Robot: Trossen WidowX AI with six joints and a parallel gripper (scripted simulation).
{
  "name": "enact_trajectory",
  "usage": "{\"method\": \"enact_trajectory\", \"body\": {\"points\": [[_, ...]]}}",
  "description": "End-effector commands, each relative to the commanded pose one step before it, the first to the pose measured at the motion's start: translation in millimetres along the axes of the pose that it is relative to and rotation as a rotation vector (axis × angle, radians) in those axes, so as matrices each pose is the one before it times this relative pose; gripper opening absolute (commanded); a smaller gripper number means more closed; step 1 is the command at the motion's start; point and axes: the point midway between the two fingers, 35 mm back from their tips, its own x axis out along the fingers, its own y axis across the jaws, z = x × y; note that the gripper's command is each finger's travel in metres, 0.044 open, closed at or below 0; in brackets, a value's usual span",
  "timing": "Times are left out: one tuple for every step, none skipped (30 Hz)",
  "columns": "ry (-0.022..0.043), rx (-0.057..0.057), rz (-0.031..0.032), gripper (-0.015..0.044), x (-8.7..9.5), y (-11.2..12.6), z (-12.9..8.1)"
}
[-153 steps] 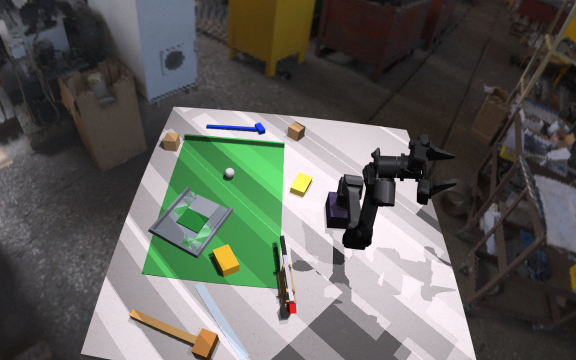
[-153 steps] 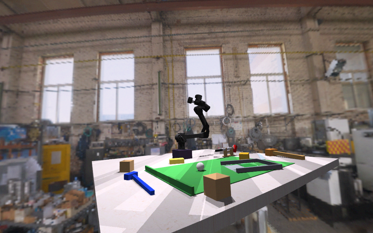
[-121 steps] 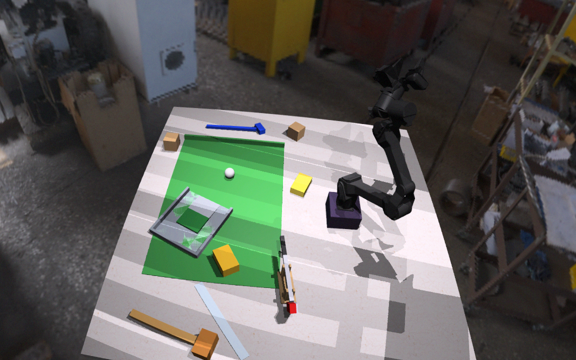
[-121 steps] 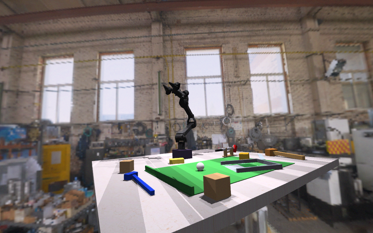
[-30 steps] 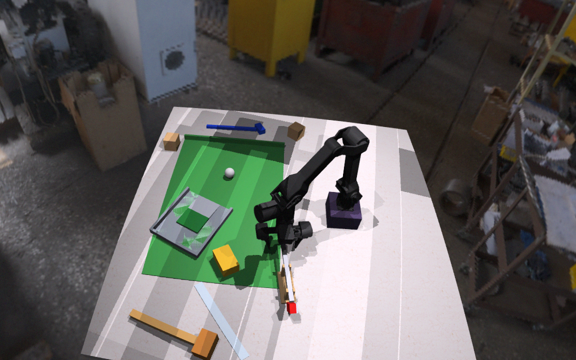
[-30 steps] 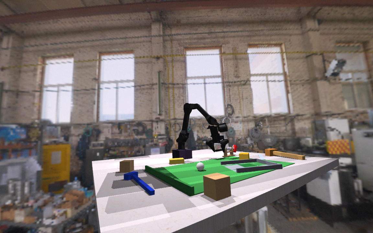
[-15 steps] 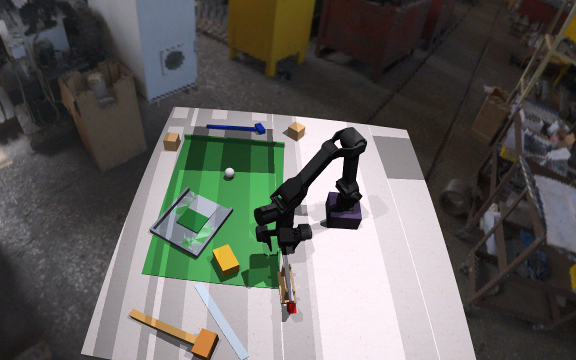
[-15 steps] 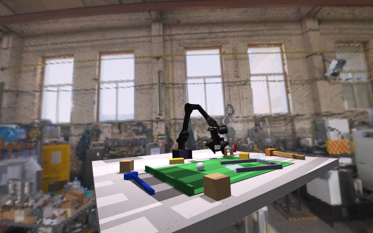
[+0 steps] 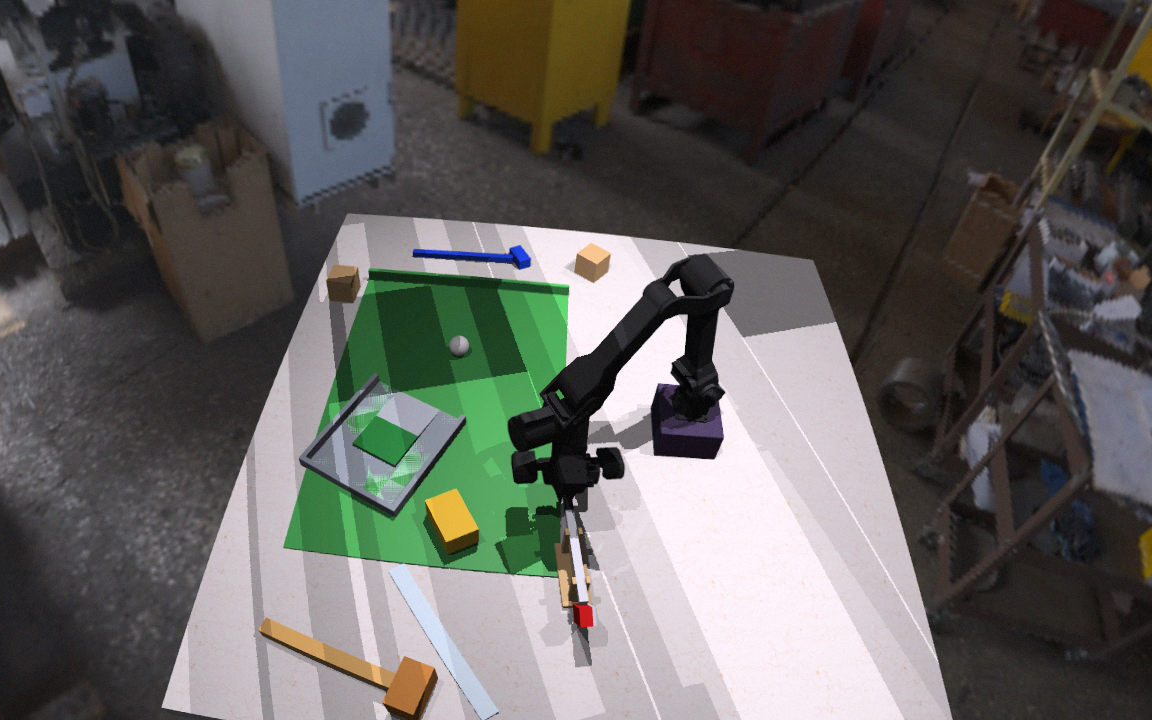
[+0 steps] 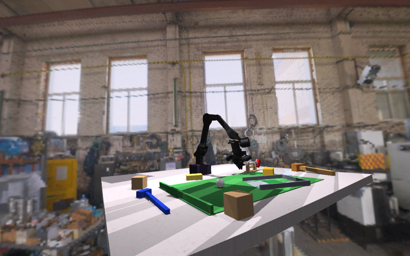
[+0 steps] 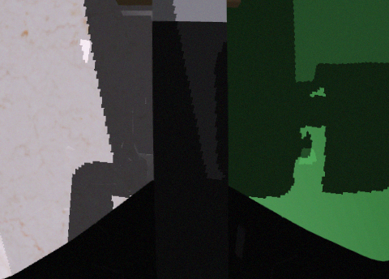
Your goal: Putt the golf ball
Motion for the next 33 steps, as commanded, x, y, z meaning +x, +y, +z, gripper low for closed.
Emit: {"method": "enact_trajectory", "body": {"points": [[0.0, -0.001, -0.00196, 0.0, -0.36, -0.55, 0.22], [0.0, 0.0, 0.0, 0.0, 0.0, 0.0, 0.0], [-0.00001, 0.0, 0.0, 0.0, -1.03, -0.21, 0.36], [-0.00001, 0.0, 0.0, 0.0, -2.13, -0.42, 0.74], [-0.00001, 0.0, 0.00001, 0.0, -3.05, -0.56, 1.05], [-0.00002, 0.0, 0.00001, 0.0, -4.04, -0.67, 1.36], [-0.00002, 0.0, 0.00003, 0.0, -5.1, -0.74, 1.67], [-0.00002, 0.0, 0.00004, 0.0, -6.14, -0.74, 1.94], [-0.00001, 0.0, 0.00006, 0.0, -6.73, -0.62, 2.05], [-0.00001, 0.0001, 0.00007, 0.0, -6.91, -0.44, 2.02], [0.0, 0.0001, 0.00009, 0.0, -7.0, -0.25, 1.96], [0.00001, 0.0001, 0.0001, 0.0, -7.08, -0.05, 1.9], [0.00001, 0.0001, 0.00012, 0.0, -7.15, 0.15, 1.83], [0.00002, 0.0001, 0.00013, 0.0, -7.22, 0.35, 1.76], [0.00002, 0.0001, 0.00015, 0.0, -7.28, 0.56, 1.69], [0.00003, 0.0001, 0.00016, 0.0, -7.33, 0.76, 1.62], [0.00004, 0.0001, 0.00018, 0.0, -7.37, 0.97, 1.55], [0.00004, 0.0001, 0.00016, 0.0, -6.1, 0.95, 1.22], [0.00002, 0.0, 0.0001, 0.0, -3.7, 0.65, 0.71], [0.00001, 0.0, 0.00003, 0.0, -1.23, 0.23, 0.23], [0.0, 0.0, 0.0, 0.0, 0.0, 0.0, 0.0], [0.0, 0.0, 0.0, 0.0, 0.0, 0.0, 0.0], [0.0, 0.0, 0.0, 0.0, 0.0, 0.0, 0.0], [0.00882, 0.0089, -0.00216, 0.0, 7.53, -1.22, -3.85], [0.00194, 0.0119, -0.00212, 0.0, -0.8, -1.22, -2.45], [0.00321, 0.0198, -0.00352, 0.0, -1.33, -2.03, -4.09], [0.00384, 0.0239, -0.00422, 0.0, -1.6, -2.46, -4.92], [0.00379, 0.0239, -0.00418, 0.0, -1.59, -2.49, -4.91], [0.00375, 0.0239, -0.00415, 0.0, -1.57, -2.51, -4.89], [0.00371, 0.0239, -0.00411, 0.0, -1.56, -2.53, -4.87], [0.00367, 0.0239, -0.00408, 0.0, -1.55, -2.56, -4.86], [0.00362, 0.0239, -0.00404, 0.0, -1.53, -2.58, -4.84], [0.00358, 0.024, -0.004, 0.0, -1.52, -2.6, -4.82]]}}
